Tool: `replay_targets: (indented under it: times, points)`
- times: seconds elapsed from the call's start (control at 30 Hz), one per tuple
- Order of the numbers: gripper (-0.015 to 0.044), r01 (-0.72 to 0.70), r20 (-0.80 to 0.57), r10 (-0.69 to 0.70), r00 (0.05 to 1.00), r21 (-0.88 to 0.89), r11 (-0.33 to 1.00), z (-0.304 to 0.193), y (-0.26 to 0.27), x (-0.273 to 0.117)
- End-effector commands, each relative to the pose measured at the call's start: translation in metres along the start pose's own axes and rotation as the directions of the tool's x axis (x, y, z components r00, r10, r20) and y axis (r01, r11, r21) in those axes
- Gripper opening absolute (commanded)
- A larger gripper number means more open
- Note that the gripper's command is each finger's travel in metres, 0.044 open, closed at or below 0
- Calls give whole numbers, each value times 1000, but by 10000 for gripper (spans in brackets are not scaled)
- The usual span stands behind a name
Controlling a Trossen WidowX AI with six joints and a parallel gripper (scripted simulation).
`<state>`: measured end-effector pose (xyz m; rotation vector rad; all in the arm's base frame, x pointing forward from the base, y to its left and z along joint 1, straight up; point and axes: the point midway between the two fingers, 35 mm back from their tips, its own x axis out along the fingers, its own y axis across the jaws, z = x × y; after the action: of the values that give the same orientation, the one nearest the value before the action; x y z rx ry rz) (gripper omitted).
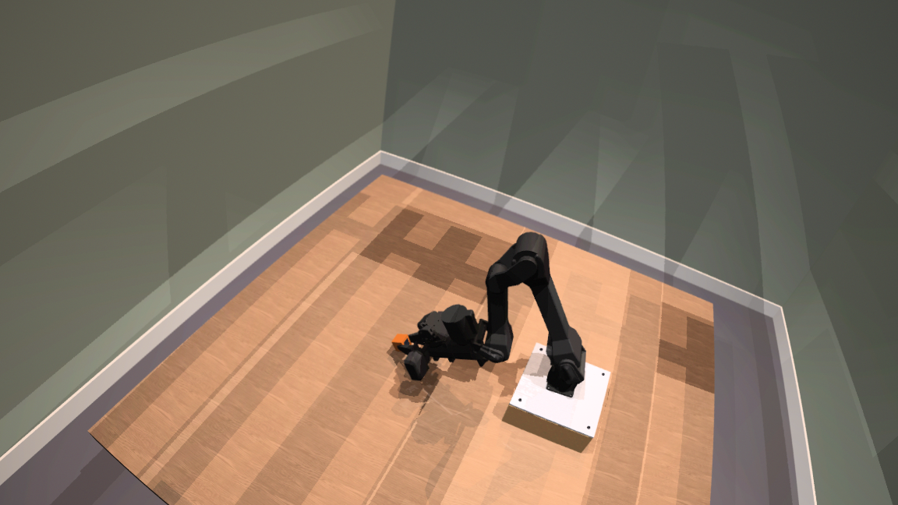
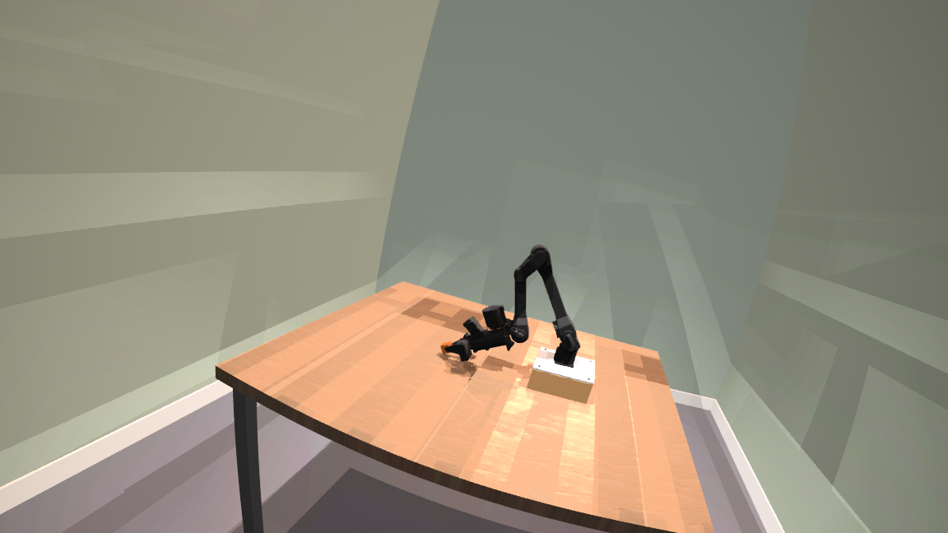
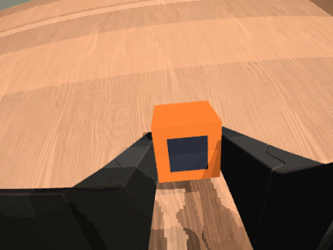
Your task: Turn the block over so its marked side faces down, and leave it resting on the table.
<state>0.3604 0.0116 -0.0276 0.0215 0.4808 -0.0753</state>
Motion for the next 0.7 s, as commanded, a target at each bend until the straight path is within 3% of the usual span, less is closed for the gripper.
replay_targets:
  times: [0.0, 0.07, 0.6, 0.67]
  points:
    - [0, 3, 4, -3, 1000, -4, 1000, 1, 0, 0]
    - [0, 3, 4, -3, 1000, -4, 1000, 1, 0, 0]
    - [420, 3, 4, -3, 1000, -4, 1000, 1, 0, 0]
    - [440, 3, 4, -3, 1000, -4, 1000, 1, 0, 0]
